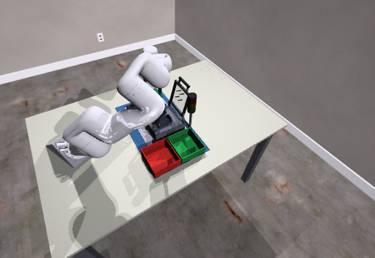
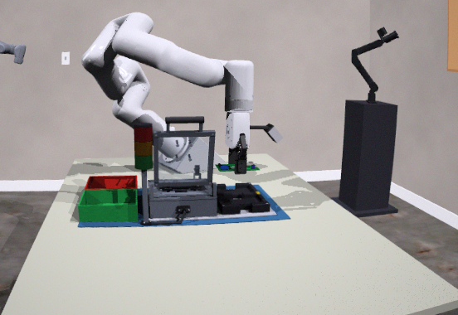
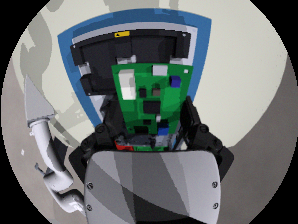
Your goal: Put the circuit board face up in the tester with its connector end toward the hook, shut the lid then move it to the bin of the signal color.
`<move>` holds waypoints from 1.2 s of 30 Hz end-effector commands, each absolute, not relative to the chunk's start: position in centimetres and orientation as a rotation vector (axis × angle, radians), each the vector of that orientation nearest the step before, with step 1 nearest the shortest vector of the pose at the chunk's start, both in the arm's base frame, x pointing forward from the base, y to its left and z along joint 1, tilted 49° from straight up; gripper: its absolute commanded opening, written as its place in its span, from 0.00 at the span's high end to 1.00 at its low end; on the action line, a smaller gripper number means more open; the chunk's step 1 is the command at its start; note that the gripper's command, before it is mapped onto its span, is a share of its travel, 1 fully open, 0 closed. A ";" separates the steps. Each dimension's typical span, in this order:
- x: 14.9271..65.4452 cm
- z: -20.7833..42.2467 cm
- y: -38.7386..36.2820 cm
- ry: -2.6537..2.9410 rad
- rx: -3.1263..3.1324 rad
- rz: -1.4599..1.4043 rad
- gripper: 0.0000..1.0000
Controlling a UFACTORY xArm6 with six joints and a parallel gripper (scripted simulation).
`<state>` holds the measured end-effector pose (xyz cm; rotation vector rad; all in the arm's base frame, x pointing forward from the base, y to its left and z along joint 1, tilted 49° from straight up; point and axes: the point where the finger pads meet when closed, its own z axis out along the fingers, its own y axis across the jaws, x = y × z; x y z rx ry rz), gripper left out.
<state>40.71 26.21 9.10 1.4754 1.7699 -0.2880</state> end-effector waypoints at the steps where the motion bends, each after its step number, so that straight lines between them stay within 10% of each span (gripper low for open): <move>1: 40.4 10.1 25.4 1.771 1.475 -0.282 0.21; 36: 36.9 19.3 14.9 1.771 1.475 -0.282 0.21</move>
